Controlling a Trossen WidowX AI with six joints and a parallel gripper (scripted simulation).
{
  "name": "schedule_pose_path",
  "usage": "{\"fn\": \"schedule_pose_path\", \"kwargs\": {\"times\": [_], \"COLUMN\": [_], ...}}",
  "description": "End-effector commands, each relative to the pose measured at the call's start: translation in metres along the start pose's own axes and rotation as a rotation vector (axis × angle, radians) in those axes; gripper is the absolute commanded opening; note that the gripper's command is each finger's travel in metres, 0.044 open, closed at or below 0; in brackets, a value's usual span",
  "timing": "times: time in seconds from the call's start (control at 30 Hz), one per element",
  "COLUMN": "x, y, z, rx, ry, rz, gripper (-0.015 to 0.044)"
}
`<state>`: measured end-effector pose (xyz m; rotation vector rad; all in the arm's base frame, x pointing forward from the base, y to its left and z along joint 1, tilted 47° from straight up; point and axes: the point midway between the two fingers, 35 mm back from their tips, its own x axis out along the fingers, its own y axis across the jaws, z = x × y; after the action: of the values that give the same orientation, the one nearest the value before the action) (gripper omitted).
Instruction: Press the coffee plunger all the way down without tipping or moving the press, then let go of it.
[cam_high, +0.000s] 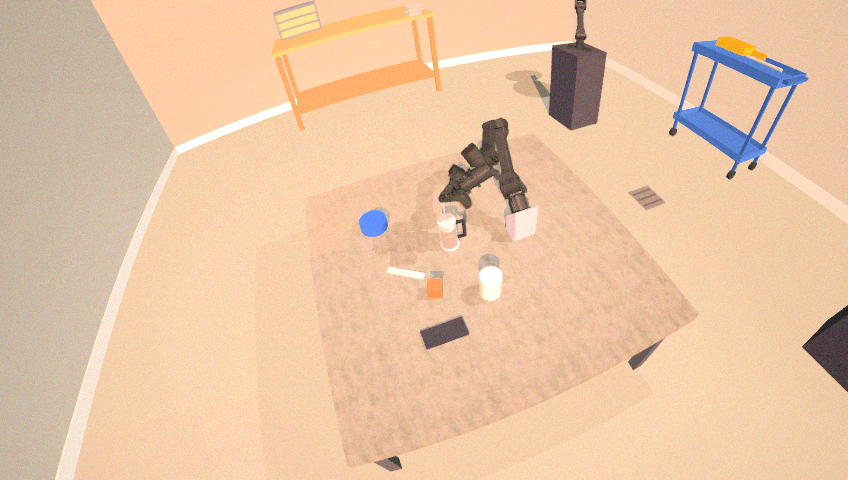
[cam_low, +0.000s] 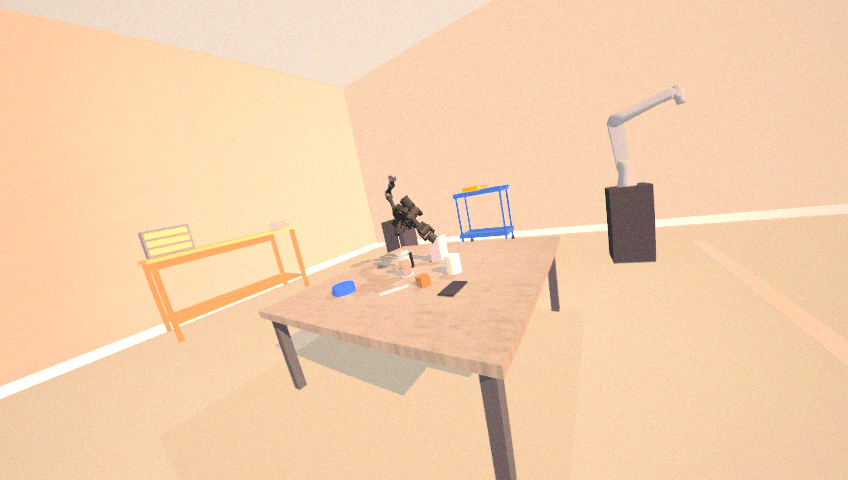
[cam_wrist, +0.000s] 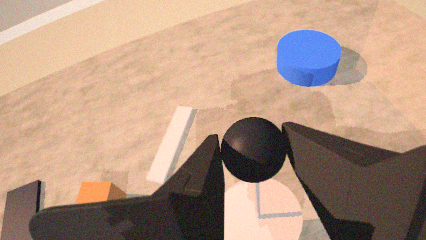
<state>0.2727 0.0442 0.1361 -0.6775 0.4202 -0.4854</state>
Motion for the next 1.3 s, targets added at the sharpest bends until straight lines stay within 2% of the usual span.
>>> {"fn": "schedule_pose_path", "kwargs": {"times": [0.0, 1.27], "x": [0.008, 0.050], "y": [0.006, 0.006], "z": [-0.017, -0.062], "rx": [-0.033, -0.038], "ry": [0.028, 0.007], "rz": [0.010, 0.001], "gripper": [0.0117, 0.0117]}}
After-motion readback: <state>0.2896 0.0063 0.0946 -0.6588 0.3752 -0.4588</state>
